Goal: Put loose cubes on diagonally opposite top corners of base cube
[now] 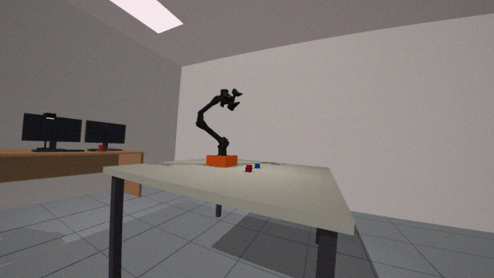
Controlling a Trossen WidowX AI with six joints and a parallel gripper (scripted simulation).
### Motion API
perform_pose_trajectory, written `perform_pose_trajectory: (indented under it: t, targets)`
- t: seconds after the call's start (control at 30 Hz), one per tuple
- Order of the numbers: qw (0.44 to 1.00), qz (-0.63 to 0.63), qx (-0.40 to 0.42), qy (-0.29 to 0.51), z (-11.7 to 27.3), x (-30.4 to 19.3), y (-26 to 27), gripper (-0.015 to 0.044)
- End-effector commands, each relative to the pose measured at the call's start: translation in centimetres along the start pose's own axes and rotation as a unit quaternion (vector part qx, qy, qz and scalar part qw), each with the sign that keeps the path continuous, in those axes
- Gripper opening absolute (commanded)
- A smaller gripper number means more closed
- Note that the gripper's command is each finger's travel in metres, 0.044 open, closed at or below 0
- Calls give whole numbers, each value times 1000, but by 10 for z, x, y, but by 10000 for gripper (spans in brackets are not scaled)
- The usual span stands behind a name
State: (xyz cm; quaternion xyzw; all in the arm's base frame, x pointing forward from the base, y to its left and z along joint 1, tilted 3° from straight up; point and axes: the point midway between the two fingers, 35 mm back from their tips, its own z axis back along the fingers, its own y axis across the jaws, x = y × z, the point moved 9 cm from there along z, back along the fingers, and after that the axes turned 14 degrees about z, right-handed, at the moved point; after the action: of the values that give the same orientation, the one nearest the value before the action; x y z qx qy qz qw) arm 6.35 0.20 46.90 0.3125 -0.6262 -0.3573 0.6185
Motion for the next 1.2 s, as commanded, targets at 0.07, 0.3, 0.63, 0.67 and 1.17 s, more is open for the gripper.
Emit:
perform_pose_trajectory:
  t: [0.07, 0.3, 0.63, 0.67, 1.17]
  targets:
    - [998, 64, -10, 10, -7, -14, 4, 321]
    - [935, 340, -59, 83, -52, -75, 7, 265]
    - [732, 623, -107, 254, -124, -141, -33, 265]
    - [708, 642, -108, 275, -131, -146, -39, 265]
    - [367, 719, 4, 590, -205, -188, -169, 265]
